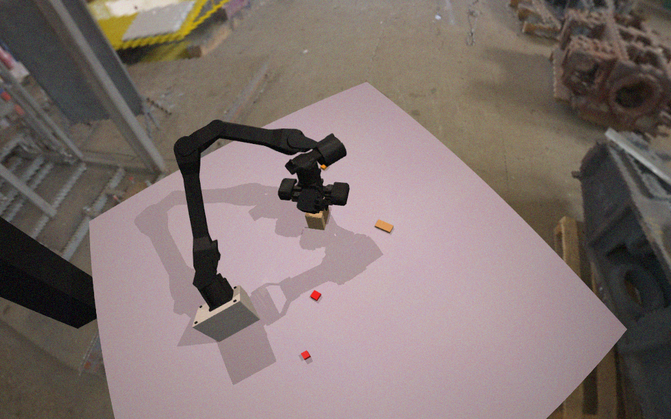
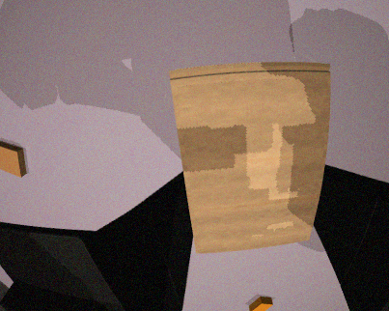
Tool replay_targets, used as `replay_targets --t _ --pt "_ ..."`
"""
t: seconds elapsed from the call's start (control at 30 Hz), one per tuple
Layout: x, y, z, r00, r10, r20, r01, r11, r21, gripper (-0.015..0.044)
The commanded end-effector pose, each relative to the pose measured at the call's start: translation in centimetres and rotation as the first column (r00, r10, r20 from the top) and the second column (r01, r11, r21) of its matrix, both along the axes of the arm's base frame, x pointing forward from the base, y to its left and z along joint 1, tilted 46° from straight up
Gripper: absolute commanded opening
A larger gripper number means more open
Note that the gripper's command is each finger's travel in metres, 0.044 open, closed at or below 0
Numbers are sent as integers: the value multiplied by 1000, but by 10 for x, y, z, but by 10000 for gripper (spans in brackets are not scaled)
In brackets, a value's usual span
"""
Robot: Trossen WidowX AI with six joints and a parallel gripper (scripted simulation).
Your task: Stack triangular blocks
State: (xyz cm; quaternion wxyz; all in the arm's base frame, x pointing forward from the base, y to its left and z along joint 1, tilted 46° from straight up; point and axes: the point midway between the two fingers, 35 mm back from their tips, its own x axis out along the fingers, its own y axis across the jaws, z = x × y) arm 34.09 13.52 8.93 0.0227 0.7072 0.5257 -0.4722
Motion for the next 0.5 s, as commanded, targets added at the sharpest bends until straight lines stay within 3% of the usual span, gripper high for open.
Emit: replay_targets --t 0.0,0.4,0.47 --pt "0 0 0 1000 0 0 0 1000 0 105" --pt "0 0 0 1000 0 0 0 1000 0 420" --pt "0 0 0 1000 0 0 0 1000 0 440"
